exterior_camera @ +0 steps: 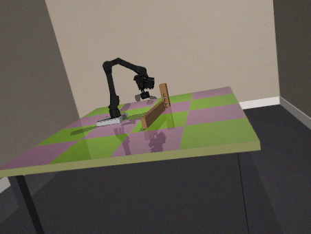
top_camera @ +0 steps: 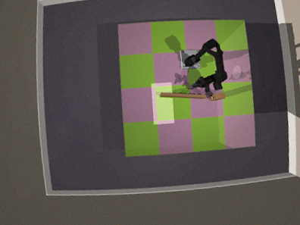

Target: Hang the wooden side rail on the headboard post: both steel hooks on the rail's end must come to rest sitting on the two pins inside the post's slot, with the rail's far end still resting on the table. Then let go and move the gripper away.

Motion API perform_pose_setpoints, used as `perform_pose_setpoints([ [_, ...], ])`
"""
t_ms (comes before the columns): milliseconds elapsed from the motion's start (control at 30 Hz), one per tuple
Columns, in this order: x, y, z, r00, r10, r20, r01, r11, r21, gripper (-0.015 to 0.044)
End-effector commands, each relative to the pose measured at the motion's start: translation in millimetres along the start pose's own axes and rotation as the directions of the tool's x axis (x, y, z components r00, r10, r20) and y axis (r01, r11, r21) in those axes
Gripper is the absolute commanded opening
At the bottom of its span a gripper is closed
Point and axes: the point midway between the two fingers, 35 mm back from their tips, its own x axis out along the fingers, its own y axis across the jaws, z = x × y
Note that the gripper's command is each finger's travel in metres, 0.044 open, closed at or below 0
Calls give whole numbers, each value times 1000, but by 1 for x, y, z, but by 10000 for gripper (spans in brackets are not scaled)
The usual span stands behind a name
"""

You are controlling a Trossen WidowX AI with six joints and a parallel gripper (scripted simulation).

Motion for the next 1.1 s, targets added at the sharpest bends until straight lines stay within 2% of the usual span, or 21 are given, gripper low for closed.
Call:
perform_pose_setpoints([
  [0, -1, -1, 0, 1000, 0, 1, 0, 1000, -3, 426],
  [133, -9, -21, 5, 1000, 5, 18, -4, 999, -49, 440],
  [300, -28, -71, 8, 998, 12, 56, -3, 987, -158, 440],
  [433, -31, -78, 7, 998, 12, 61, -1, 985, -174, 440],
  [533, -26, -59, 6, 996, 62, 66, -55, 993, -107, 440],
  [767, -15, -2, 2, 950, 282, 136, -287, 958, 17, 440],
  [1067, -15, 62, 11, 779, 536, 325, -599, 790, 134, 440],
])
